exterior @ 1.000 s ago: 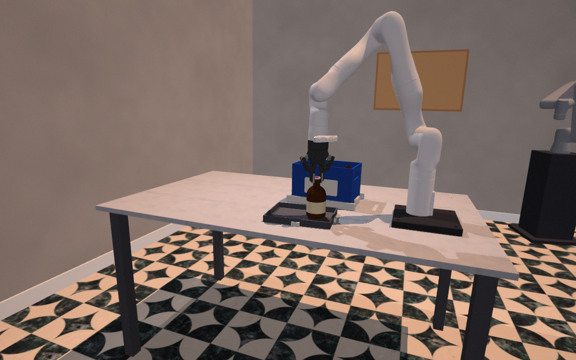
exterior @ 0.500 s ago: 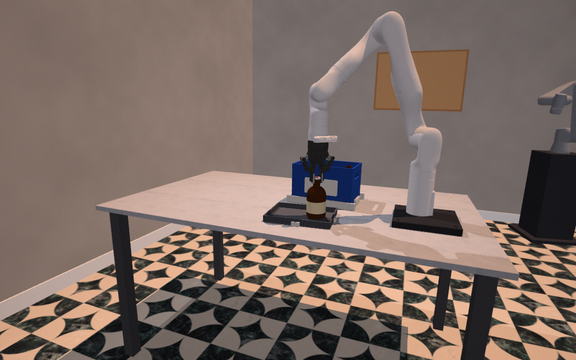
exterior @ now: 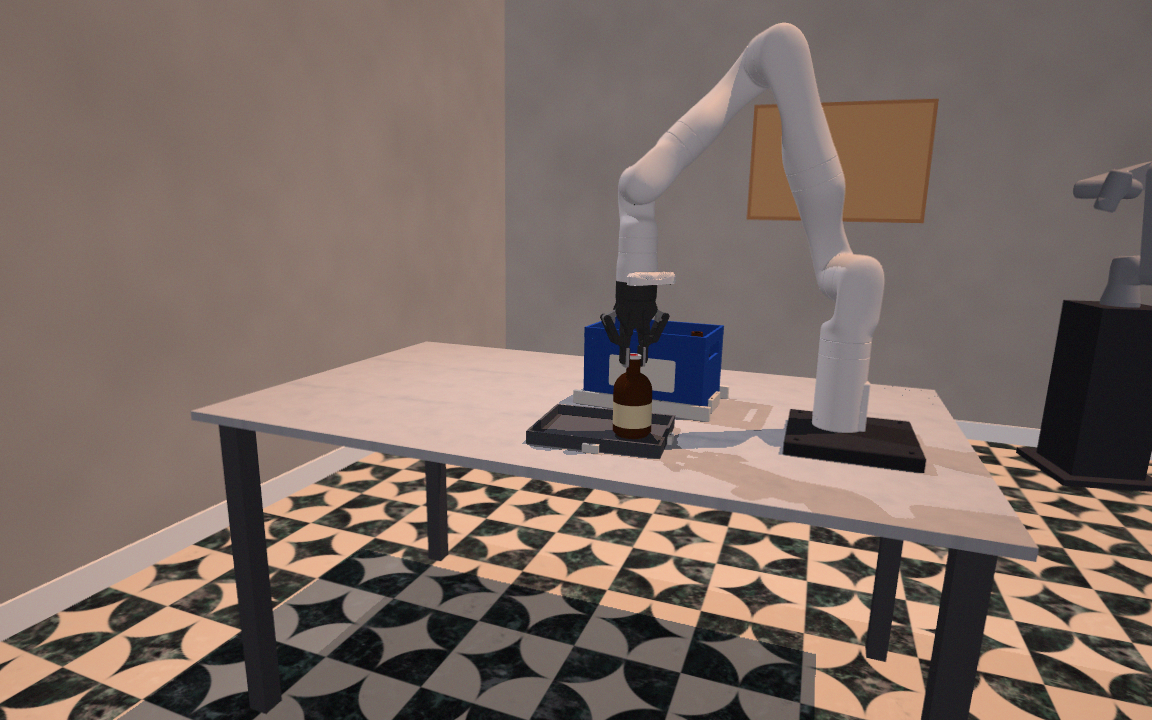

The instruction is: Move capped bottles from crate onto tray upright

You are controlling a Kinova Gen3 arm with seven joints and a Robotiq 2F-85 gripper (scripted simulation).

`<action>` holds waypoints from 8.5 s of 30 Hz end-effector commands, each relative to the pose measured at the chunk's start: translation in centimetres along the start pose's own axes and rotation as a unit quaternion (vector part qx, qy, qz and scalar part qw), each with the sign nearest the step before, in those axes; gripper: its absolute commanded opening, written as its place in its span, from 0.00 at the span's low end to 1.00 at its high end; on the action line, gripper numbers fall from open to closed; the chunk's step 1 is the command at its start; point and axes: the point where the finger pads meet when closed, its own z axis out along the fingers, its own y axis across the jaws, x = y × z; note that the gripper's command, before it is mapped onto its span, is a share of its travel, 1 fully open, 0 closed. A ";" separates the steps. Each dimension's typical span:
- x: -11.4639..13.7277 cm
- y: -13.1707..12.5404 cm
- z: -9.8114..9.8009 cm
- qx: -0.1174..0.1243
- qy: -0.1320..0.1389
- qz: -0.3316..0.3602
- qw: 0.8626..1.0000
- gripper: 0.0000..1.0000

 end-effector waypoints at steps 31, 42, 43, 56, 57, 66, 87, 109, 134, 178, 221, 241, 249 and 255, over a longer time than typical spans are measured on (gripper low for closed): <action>0.0 0.0 0.0 -0.001 0.000 0.000 1.000 1.00; 0.0 0.0 0.0 -0.001 0.000 0.000 1.000 1.00; 0.0 0.0 0.0 -0.001 0.000 0.000 1.000 1.00; 0.0 0.0 0.0 -0.001 0.000 0.000 1.000 1.00; 0.0 0.0 0.0 -0.001 0.000 0.000 1.000 1.00; 0.0 0.0 0.0 -0.001 0.000 0.000 1.000 1.00; 0.0 0.0 0.0 -0.001 0.000 0.000 1.000 1.00; 0.1 0.0 -4.9 0.002 0.004 -0.001 1.000 1.00; -0.1 0.1 -6.1 -0.001 0.002 -0.002 1.000 1.00; 0.1 0.2 -13.7 0.000 0.007 -0.003 1.000 1.00; 0.2 0.2 -14.0 -0.001 0.008 -0.005 1.000 1.00; 0.2 0.2 -14.0 -0.001 0.008 -0.005 1.000 1.00; 0.2 0.2 -14.0 -0.001 0.008 -0.005 1.000 1.00; 0.2 0.2 -14.0 -0.001 0.008 -0.005 1.000 1.00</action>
